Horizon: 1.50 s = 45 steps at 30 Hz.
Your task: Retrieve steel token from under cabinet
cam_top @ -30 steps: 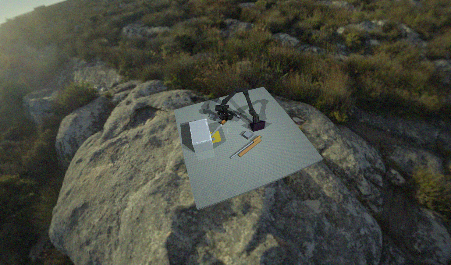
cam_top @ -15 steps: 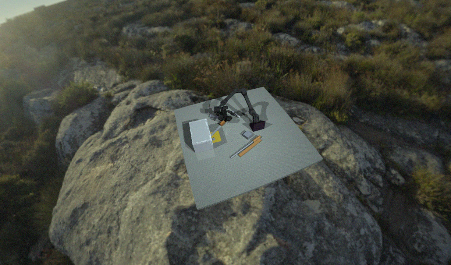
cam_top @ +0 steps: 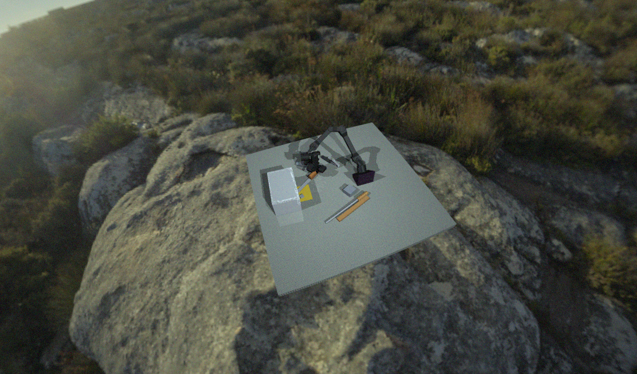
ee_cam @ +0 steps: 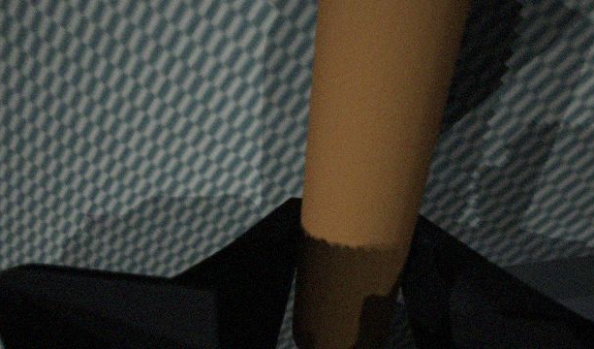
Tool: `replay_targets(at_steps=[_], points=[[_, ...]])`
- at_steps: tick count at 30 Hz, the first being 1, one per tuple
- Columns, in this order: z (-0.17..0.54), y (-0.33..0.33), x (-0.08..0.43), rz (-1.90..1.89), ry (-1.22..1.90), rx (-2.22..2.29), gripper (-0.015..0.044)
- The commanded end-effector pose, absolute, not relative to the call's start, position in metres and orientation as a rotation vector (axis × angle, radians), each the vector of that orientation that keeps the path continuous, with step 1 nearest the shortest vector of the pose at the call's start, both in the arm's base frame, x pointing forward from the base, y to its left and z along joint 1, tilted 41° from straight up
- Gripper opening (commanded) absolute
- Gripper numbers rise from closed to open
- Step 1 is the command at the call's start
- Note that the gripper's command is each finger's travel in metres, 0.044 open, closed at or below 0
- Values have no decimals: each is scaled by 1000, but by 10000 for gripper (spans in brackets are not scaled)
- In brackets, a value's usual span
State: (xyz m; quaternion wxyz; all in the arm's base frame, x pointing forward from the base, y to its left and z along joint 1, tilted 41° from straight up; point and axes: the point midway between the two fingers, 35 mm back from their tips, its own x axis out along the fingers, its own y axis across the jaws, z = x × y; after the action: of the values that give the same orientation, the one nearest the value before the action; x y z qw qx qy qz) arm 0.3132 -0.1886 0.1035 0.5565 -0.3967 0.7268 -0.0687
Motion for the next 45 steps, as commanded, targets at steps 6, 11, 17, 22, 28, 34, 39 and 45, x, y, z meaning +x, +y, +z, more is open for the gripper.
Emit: replay_targets(at_steps=[6,11,17,22,28,34,39,45], points=[[98,-183,327,-164,1713,-936,0],[95,-181,333,-164,1713,-935,0],[92,-178,340,-164,1712,-935,0],[90,-176,343,-164,1712,-935,0],[87,-173,341,-164,1712,-935,0],[83,-169,337,-163,1713,-935,0],[81,-166,335,-163,1713,-935,0],[78,-162,332,-162,1713,-934,0]])
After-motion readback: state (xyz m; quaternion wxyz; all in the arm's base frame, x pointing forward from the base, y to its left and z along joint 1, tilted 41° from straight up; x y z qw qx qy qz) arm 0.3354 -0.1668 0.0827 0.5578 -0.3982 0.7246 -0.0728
